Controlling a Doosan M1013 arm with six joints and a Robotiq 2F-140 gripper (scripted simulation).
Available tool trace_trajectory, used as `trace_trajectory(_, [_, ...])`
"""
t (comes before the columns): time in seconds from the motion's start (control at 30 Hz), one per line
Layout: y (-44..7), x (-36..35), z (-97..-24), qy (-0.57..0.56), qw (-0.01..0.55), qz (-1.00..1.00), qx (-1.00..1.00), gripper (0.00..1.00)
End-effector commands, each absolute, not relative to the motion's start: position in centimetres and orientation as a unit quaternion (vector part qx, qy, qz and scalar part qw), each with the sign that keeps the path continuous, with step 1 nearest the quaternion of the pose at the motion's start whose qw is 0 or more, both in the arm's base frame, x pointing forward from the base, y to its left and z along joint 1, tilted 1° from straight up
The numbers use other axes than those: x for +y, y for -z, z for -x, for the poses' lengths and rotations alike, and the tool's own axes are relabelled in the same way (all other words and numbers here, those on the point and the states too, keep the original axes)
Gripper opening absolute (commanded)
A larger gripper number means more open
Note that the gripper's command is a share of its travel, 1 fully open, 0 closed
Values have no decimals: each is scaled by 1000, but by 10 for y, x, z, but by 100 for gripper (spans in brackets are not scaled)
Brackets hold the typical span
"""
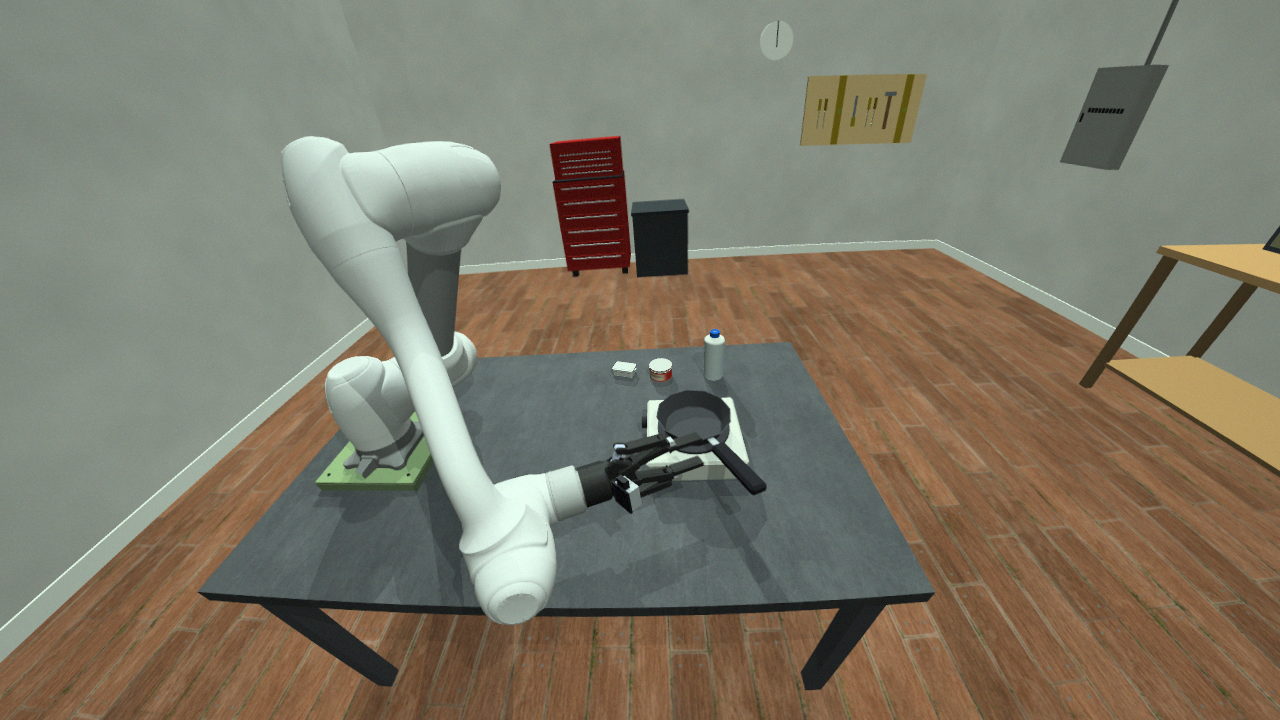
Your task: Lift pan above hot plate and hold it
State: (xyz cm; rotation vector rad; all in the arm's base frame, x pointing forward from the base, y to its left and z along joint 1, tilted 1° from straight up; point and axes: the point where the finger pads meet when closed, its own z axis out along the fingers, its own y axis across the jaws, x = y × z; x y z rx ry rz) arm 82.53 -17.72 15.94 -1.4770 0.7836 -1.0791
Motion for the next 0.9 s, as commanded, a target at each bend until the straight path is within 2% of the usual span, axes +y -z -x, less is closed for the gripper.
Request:
trace_trajectory(0.0, [-150, -176, -825, 457, 547, 620, 329, 41])
trace_trajectory(0.87, [-104, -176, -827, 457, 547, 620, 328, 41])
